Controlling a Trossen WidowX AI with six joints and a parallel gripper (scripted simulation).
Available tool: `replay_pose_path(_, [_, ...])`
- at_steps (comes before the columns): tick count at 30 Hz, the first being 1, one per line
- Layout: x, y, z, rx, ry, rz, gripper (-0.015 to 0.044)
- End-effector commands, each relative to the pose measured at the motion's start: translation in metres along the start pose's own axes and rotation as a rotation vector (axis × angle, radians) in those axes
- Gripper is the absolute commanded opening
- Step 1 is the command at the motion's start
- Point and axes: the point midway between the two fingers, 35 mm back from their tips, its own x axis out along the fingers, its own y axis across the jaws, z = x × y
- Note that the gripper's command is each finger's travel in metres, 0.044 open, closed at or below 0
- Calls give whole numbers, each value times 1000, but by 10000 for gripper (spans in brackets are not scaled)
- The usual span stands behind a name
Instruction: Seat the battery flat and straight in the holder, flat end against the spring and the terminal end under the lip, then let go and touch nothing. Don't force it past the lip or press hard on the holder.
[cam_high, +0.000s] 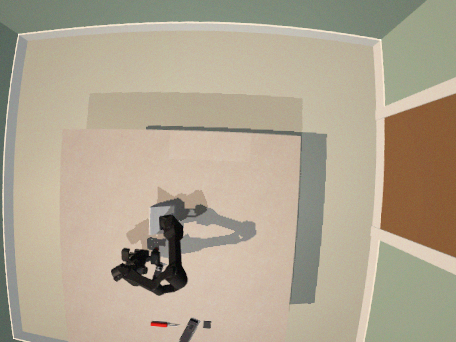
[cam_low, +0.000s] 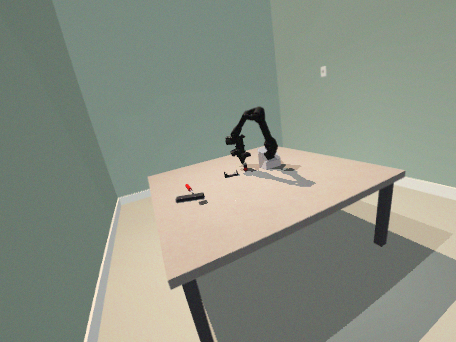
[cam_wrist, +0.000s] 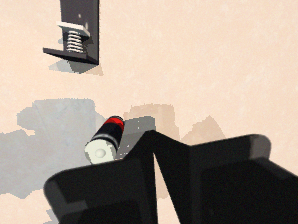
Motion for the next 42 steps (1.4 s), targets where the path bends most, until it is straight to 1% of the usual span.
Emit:
replay_pose_path(1, [4, 2, 2, 0, -10, -2, 0])
replay_pose_path(42, [4, 68, 2, 0, -10, 3, 0])
